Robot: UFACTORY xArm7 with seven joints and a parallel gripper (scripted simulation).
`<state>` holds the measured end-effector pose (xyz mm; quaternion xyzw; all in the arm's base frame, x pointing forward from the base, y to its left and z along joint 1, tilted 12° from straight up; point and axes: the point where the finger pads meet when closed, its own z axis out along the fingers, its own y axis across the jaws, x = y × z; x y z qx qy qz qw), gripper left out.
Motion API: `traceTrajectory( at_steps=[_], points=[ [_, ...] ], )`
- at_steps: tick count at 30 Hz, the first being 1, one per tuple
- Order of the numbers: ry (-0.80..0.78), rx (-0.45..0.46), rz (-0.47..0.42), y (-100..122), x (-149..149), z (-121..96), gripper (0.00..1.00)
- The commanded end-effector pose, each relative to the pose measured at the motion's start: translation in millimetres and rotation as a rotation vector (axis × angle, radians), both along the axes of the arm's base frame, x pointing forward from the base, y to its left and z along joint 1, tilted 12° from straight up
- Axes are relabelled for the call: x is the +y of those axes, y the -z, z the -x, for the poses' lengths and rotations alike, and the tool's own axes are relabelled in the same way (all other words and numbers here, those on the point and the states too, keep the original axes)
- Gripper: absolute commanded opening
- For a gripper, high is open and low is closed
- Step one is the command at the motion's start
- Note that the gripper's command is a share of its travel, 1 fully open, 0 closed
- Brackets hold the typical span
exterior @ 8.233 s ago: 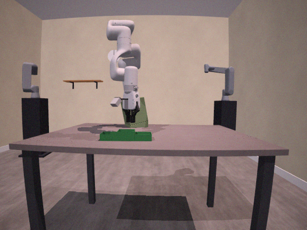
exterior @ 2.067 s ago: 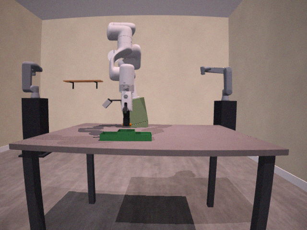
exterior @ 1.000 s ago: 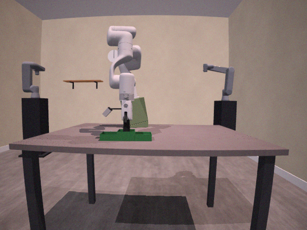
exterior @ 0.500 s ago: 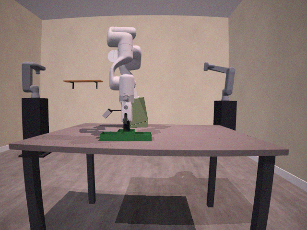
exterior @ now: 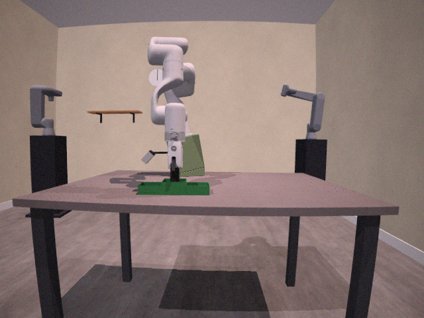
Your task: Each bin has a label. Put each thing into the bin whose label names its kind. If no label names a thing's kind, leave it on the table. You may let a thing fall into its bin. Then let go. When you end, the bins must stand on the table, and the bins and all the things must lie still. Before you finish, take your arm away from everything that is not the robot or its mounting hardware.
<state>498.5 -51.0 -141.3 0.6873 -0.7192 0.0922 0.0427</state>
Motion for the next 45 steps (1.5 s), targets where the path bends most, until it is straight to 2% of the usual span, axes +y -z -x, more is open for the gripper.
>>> traceTrajectory(
  at_steps=[1,30,35,45],
  points=[
    [-0.001,-0.004,0.0,-1.4,0.5,-1.8,0.28],
    [-0.001,-0.004,-0.001,-30.1,6.1,0.2,0.28],
    [-0.001,-0.004,-0.001,-51.7,10.3,1.7,0.28],
    [-0.001,-0.004,-0.001,-51.7,10.2,1.8,0.28]
  ],
)
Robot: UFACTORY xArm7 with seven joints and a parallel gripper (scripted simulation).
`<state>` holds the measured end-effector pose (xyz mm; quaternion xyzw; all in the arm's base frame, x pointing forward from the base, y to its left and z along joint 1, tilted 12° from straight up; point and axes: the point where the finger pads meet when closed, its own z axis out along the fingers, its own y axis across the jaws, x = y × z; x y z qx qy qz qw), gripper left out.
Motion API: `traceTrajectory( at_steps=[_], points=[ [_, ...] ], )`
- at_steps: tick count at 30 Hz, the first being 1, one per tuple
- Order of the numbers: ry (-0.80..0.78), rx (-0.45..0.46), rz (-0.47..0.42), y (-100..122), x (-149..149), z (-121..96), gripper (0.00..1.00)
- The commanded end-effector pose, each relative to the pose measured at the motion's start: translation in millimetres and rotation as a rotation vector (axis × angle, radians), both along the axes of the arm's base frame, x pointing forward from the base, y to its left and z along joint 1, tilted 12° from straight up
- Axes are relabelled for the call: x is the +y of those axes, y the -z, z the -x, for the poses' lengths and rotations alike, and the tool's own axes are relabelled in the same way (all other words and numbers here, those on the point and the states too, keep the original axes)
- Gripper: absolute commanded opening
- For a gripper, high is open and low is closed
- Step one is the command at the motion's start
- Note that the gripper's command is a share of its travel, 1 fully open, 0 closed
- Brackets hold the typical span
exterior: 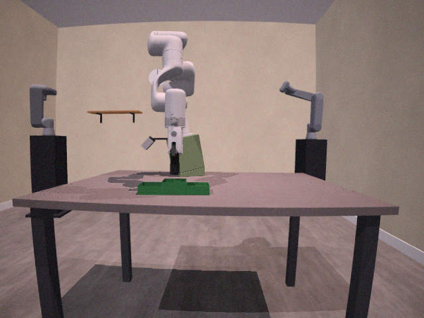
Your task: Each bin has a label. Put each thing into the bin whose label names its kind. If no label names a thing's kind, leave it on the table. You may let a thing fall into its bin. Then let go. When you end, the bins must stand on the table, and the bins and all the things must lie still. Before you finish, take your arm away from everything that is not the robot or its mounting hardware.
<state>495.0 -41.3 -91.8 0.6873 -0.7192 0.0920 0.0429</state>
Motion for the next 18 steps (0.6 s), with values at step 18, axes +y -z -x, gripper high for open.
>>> traceTrajectory(
  at_steps=[18],
  points=[
    [0.468,-0.083,-0.032,-9.5,-53.1,66.7,0.3]
  ],
)
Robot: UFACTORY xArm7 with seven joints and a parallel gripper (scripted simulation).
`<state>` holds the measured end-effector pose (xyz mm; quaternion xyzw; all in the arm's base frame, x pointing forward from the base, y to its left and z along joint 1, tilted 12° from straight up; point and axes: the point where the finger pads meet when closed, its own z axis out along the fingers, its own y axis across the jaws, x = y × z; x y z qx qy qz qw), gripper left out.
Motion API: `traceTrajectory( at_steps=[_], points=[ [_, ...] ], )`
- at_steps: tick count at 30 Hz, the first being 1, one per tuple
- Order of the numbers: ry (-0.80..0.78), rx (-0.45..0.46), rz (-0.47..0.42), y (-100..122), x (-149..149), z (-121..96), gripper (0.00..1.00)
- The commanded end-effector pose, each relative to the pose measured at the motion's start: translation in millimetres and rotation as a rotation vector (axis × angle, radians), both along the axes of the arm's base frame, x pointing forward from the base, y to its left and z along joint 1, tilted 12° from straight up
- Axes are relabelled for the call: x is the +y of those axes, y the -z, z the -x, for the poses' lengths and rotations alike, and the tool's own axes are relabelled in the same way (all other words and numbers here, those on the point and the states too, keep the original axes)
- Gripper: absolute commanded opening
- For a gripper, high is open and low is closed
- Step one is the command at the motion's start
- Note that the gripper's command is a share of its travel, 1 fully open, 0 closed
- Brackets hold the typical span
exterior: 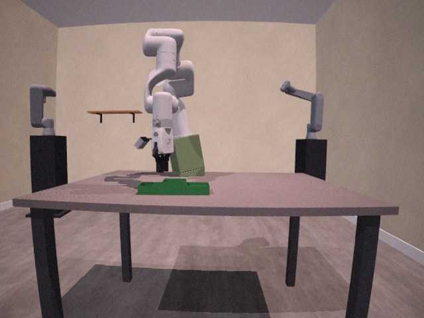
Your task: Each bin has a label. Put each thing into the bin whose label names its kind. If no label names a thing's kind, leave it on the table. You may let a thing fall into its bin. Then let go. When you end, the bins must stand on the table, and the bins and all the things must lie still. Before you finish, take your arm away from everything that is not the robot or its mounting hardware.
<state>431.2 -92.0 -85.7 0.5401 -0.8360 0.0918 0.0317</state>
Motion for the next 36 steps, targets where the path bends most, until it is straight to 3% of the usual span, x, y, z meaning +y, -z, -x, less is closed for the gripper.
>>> traceTrajectory(
  at_steps=[1,2,18,19,35,36],
  points=[
    [0.096,-0.029,-0.004,-3.4,-2.5,3.0,0.3],
    [0.176,-0.046,-0.01,-3.4,-2.5,3.0,0.3],
    [0.539,-0.119,-0.04,-3.4,-2.4,3.1,0.3],
    [0.618,-0.135,-0.046,-3.4,-2.5,3.1,0.3],
    [0.981,-0.208,-0.065,-3.4,-2.4,3.0,0.3],
    [1.059,-0.224,-0.064,-3.4,-2.4,3.0,0.3]
  ],
)
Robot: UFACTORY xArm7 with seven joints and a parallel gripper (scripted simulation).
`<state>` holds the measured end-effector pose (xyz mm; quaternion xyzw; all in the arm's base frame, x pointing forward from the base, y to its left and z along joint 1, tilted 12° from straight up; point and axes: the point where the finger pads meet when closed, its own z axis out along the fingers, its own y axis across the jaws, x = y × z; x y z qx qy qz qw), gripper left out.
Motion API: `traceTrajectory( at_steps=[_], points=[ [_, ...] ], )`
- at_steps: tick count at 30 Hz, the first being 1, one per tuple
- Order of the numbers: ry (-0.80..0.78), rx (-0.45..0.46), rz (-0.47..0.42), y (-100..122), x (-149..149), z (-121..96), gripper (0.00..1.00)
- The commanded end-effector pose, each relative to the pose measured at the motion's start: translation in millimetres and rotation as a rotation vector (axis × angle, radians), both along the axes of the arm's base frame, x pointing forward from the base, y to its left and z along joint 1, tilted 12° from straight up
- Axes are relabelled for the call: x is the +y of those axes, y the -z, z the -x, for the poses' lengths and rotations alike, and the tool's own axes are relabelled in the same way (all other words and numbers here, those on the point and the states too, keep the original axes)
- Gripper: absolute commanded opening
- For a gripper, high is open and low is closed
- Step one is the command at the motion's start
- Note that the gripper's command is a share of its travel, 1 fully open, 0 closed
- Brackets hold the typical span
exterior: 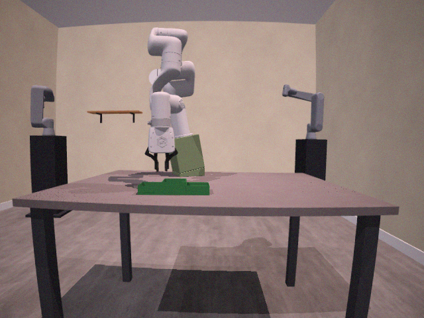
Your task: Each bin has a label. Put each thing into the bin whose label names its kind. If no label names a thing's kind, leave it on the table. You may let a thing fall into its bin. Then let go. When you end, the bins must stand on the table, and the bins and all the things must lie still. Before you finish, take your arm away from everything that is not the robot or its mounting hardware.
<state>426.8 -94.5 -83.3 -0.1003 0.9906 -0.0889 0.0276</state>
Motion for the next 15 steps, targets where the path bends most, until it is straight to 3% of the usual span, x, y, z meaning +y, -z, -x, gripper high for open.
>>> traceTrajectory(
  at_steps=[1,15],
  points=[
    [0.155,-0.026,0.006,-1.0,0.1,-1.5,0.3],
    [0.184,-0.03,0.008,-1.0,0.0,-1.3,0.3]
  ],
)
